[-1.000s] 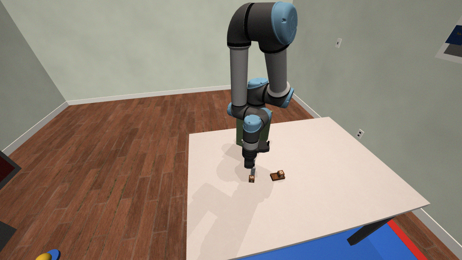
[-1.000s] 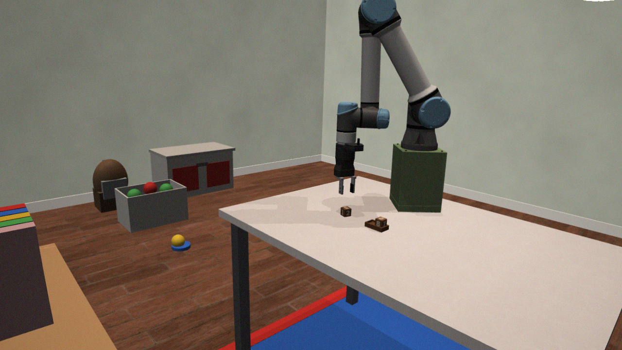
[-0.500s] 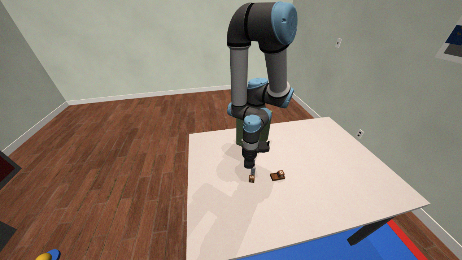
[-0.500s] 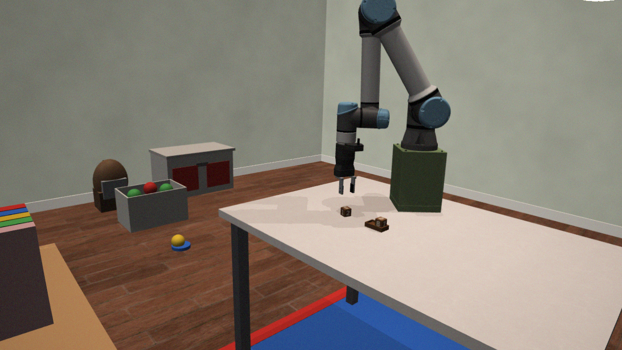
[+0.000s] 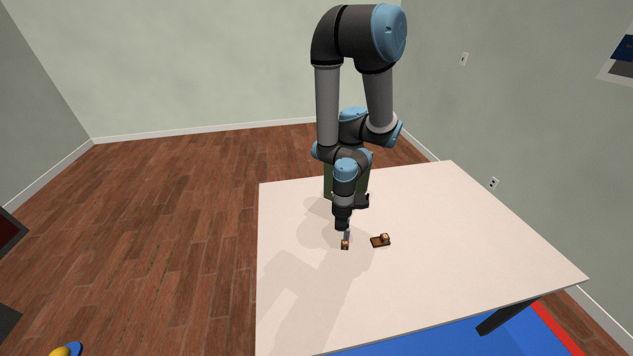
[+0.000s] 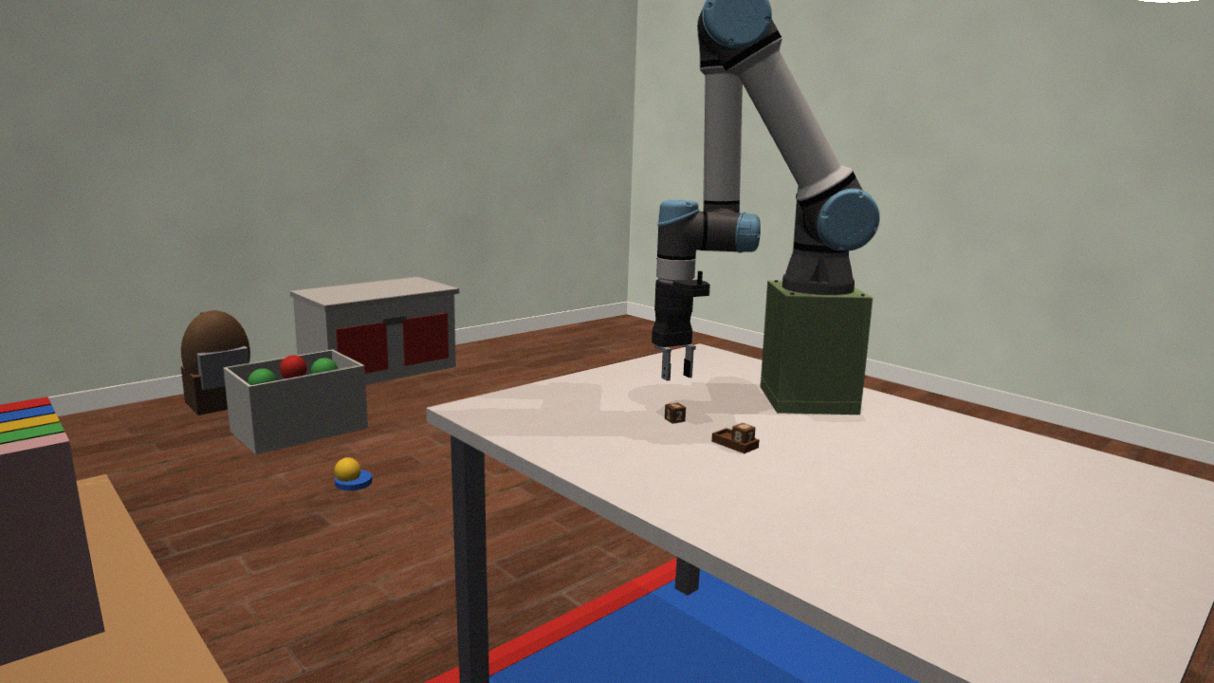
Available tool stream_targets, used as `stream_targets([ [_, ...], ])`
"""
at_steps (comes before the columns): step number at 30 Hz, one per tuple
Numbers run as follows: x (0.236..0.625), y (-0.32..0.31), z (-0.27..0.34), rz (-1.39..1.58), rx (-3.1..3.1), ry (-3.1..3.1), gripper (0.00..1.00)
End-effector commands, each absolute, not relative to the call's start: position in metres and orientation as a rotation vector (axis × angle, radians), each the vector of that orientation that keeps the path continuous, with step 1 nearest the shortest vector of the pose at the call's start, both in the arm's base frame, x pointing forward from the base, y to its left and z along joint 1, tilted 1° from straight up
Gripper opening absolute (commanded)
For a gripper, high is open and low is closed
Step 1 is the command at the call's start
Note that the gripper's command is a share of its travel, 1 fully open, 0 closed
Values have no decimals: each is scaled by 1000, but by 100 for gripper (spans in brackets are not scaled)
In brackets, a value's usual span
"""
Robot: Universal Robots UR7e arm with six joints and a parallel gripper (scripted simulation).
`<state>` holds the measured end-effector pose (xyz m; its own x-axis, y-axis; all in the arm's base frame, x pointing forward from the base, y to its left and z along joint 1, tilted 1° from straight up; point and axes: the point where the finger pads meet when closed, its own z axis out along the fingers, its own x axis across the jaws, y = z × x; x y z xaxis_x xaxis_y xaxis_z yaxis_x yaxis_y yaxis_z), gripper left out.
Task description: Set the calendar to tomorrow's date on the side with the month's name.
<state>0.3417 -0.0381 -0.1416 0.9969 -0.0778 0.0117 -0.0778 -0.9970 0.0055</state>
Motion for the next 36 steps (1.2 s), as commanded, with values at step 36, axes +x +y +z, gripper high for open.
stream_targets([
  [36, 343, -39, -187, 21, 3132, -122, 90],
])
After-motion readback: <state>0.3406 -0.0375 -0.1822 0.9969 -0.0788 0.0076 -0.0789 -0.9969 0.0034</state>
